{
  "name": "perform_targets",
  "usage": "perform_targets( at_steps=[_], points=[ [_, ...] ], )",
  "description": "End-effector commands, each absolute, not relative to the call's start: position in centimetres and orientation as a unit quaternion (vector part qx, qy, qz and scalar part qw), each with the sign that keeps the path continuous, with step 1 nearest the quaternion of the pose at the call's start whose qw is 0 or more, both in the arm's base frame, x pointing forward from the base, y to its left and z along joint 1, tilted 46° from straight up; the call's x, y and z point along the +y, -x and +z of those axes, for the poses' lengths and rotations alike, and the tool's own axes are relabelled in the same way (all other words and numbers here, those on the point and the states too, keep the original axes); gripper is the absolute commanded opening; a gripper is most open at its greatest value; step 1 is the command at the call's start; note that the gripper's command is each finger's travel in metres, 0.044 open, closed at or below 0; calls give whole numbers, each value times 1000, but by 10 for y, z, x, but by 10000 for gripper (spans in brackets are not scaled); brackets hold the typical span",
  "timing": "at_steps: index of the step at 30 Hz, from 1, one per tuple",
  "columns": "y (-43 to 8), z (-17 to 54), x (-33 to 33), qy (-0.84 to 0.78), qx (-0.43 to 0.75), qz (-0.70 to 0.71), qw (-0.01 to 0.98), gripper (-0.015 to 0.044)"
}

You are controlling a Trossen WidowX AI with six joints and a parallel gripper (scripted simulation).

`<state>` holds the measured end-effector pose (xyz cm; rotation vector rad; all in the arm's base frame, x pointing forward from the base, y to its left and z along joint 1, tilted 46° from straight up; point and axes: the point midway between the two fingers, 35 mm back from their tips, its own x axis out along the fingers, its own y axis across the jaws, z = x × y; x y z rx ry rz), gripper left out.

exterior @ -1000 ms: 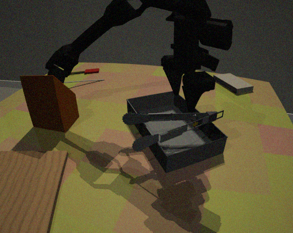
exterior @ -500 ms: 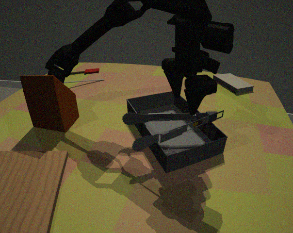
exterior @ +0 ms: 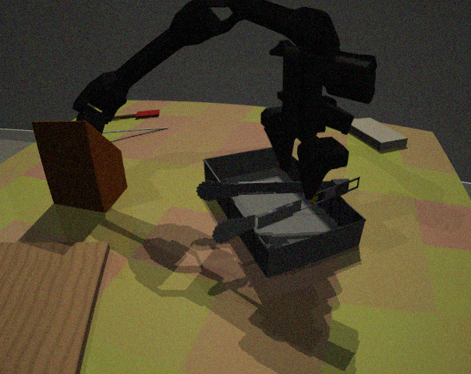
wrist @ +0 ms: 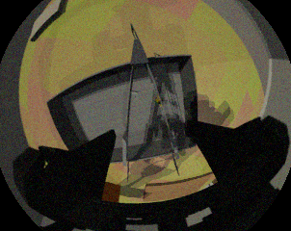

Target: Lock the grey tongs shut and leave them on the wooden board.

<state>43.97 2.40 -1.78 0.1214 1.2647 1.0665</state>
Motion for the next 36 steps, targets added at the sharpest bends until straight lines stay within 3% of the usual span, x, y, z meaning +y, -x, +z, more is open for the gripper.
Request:
perform_targets(
  at_steps=[1,36],
  points=[
    [-439,-23,30,-58,562,474,675,440],
    [-431,-61,71,-60,561,476,675,440]
  ],
)
